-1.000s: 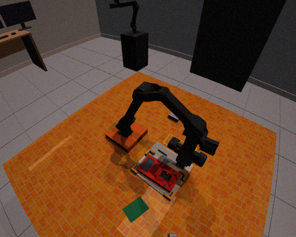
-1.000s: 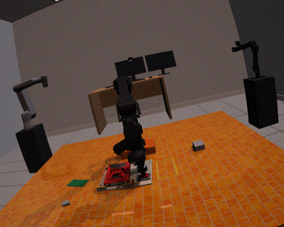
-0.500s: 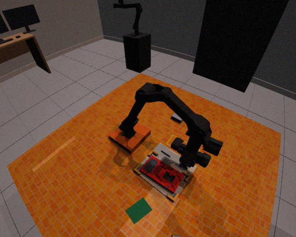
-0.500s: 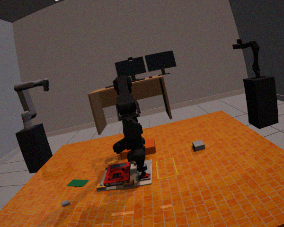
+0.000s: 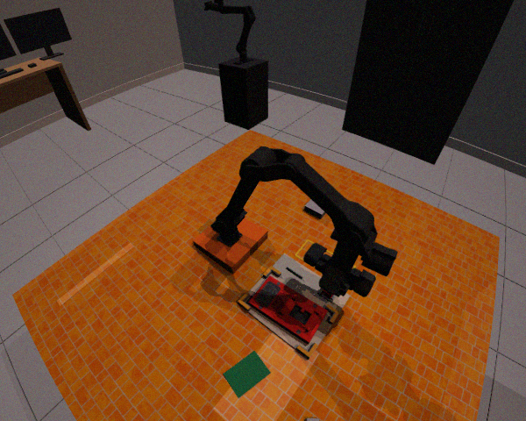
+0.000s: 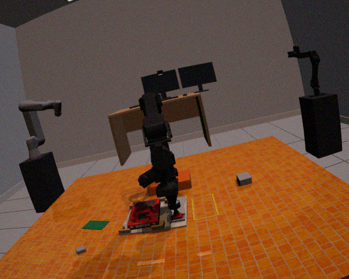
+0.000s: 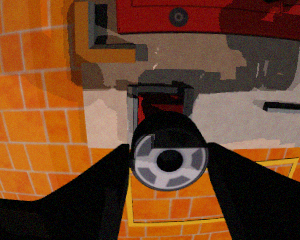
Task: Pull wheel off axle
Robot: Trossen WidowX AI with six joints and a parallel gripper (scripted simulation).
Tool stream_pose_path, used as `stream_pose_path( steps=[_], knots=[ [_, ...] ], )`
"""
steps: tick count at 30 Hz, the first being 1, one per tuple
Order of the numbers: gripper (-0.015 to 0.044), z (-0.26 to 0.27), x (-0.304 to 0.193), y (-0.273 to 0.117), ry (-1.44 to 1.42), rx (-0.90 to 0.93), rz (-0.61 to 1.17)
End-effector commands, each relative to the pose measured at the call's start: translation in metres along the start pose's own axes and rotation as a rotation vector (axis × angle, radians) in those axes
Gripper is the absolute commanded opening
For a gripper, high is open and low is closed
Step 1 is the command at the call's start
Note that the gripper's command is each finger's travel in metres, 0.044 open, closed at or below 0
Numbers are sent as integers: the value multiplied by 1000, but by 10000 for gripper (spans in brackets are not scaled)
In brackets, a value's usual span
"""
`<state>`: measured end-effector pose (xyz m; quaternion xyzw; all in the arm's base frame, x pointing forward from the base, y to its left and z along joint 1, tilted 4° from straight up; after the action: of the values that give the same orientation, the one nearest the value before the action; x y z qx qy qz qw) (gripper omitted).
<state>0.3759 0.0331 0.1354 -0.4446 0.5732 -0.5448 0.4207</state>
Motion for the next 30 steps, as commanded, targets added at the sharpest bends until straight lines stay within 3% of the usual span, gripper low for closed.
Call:
stream_pose_path(
  steps=[1,30],
  knots=[
    [0,0,0,-6,0,9,7],
    [0,0,0,-19,0,7,7]
  ],
)
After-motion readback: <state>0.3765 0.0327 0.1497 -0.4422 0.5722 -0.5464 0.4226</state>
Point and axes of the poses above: the point midway between the two fingers, 35 mm back from their tips, its own y axis out along the fingers, its own z axis across the jaws, x = y × z, the point moved 9 cm from there along -y, back along the fingers, and after that the axes turned 14 degrees about y, right-handed, at the moved point
